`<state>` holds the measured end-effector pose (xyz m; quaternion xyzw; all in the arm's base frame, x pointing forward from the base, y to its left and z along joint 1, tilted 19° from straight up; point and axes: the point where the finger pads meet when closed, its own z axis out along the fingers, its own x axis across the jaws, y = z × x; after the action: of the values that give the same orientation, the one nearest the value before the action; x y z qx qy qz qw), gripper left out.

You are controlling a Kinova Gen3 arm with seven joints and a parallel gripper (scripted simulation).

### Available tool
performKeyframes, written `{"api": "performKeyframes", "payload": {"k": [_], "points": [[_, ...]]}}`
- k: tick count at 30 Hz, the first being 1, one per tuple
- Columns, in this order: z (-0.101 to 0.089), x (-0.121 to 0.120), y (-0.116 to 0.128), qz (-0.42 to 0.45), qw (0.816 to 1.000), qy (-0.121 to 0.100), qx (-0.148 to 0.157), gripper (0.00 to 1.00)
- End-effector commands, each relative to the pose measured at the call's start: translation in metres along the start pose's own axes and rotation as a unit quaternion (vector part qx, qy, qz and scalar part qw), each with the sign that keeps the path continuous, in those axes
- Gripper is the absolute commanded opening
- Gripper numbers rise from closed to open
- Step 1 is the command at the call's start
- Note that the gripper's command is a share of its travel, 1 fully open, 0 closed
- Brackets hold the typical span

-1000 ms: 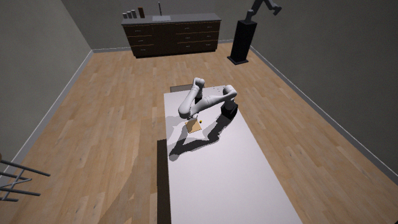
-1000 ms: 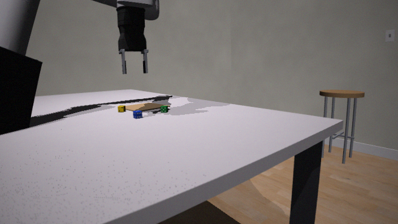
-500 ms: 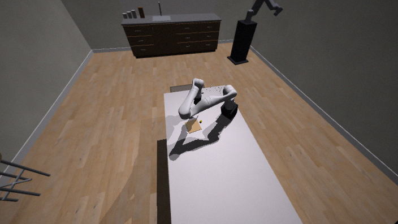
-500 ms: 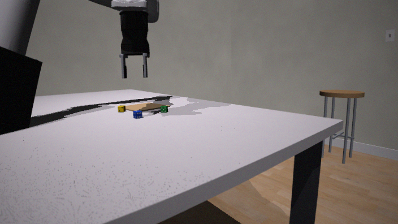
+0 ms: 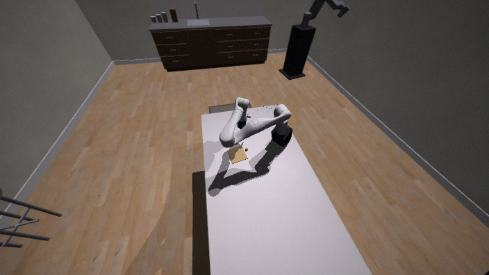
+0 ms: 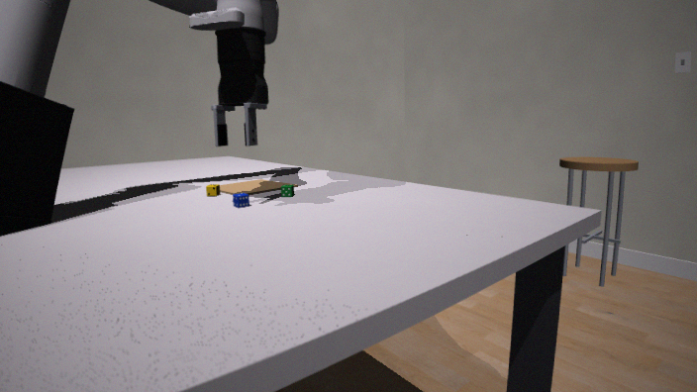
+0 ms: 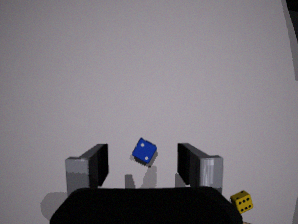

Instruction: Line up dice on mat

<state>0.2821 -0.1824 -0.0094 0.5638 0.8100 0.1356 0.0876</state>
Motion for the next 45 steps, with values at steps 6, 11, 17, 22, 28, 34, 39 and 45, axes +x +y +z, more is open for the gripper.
{"api": "performKeyframes", "payload": {"k": [6, 11, 17, 22, 28, 34, 39, 45], "points": [[0.006, 0.001, 0.001, 0.074, 0.997, 0.001, 0.001, 1.0], [0.011, 0.002, 0.002, 0.137, 0.991, 0.001, 0.001, 1.0], [0.015, 0.002, 0.004, 0.194, 0.981, 0.002, 0.0, 1.0], [0.016, 0.002, 0.005, 0.215, 0.977, 0.002, 0.0, 1.0], [0.018, 0.003, 0.006, 0.241, 0.971, 0.002, 0.0, 1.0], [0.019, 0.003, 0.006, 0.25, 0.968, 0.002, 0.0, 1.0], [0.019, 0.003, 0.006, 0.25, 0.968, 0.002, 0.0, 1.0], [0.019, 0.003, 0.006, 0.25, 0.968, 0.002, 0.0, 0.7]]}}
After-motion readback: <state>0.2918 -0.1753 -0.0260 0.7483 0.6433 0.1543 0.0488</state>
